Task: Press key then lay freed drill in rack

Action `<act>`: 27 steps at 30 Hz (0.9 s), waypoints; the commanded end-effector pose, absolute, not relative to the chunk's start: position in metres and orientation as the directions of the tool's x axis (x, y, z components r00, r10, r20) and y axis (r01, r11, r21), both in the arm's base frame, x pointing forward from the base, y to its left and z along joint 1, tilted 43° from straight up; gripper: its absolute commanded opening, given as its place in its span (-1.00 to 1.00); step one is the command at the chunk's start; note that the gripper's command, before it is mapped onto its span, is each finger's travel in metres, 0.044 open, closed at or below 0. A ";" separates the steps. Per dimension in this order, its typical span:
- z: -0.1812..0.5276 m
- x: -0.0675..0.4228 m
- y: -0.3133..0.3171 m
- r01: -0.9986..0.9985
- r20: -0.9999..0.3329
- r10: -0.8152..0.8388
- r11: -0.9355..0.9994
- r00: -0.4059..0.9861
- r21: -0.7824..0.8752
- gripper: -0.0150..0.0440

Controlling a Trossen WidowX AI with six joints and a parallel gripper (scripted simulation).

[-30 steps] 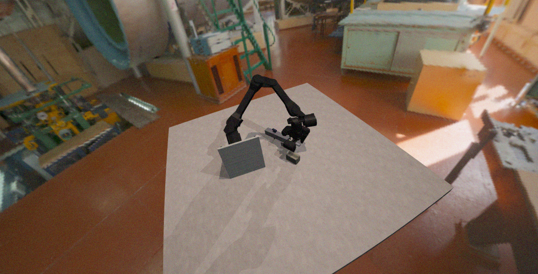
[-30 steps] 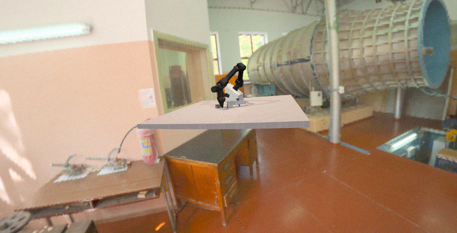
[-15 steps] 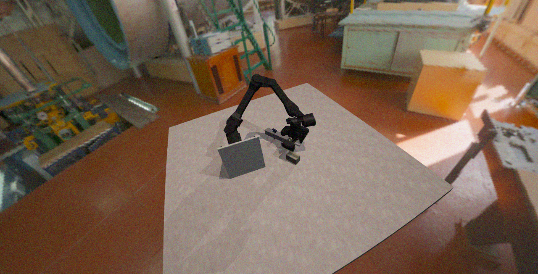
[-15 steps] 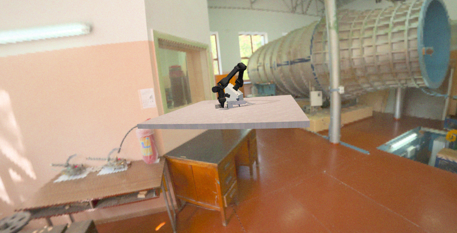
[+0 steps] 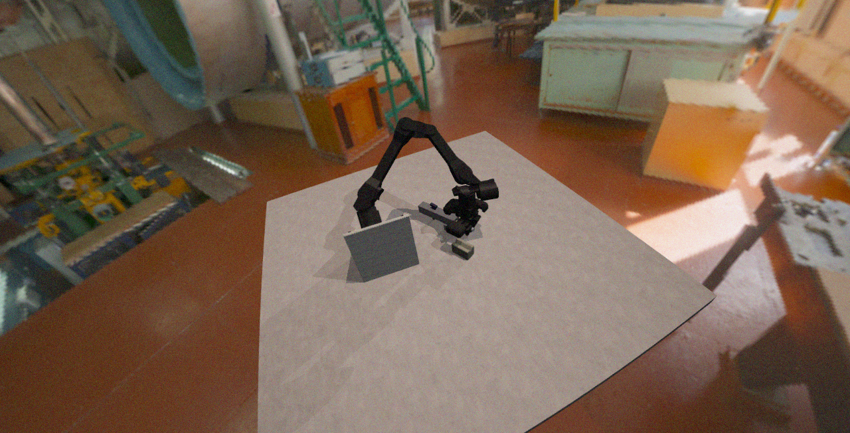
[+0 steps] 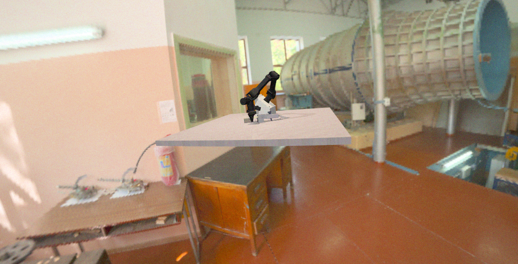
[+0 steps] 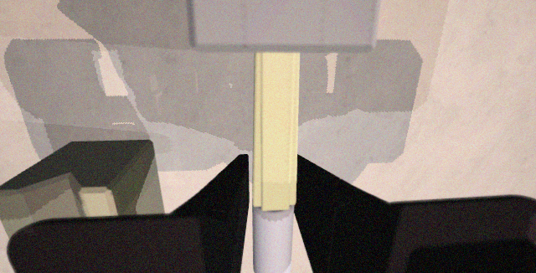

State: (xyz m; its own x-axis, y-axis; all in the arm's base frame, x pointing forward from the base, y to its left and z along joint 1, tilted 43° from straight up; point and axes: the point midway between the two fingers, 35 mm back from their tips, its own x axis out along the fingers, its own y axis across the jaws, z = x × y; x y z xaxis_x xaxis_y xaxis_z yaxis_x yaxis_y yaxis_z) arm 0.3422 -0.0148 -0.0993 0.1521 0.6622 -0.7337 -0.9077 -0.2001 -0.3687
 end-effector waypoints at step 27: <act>-0.100 0.343 -0.021 -0.909 -0.733 0.663 -0.197 0.152 -0.367 -0.49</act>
